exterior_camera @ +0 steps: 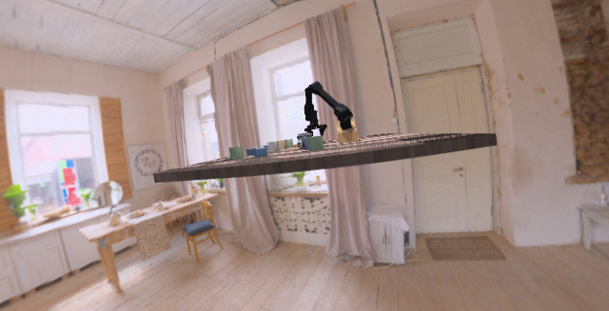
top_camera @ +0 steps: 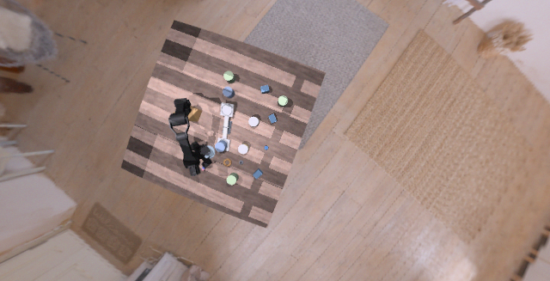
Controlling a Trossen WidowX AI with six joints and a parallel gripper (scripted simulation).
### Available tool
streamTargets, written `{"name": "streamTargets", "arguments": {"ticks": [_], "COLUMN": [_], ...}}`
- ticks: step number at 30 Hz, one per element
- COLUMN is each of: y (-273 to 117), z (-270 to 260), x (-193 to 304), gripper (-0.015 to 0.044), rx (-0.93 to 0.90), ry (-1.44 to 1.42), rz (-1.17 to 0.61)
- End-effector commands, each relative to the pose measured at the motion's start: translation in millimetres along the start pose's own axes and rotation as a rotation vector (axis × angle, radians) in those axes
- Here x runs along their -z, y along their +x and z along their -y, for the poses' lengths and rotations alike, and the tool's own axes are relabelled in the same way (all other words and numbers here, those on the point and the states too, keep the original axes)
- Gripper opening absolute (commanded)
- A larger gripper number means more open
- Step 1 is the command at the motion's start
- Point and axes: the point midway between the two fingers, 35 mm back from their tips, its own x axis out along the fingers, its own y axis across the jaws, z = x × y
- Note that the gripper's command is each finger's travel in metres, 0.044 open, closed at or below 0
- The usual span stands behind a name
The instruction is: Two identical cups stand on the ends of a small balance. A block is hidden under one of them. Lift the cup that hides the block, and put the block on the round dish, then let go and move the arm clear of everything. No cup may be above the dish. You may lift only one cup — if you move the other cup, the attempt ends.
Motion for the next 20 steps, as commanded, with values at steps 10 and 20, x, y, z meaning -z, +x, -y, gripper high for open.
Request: {"name": "streamTargets", "arguments": {"ticks": [10, 20], "y": [-78.8, -78.8], "z": [0.9, 0.9], "x": [1.4, 1.4], "gripper": [0.0440, 0.0440], "rx": [0.041, 0.041], "ry": [-0.003, -0.003], "rz": [-0.010, -0.010]}}
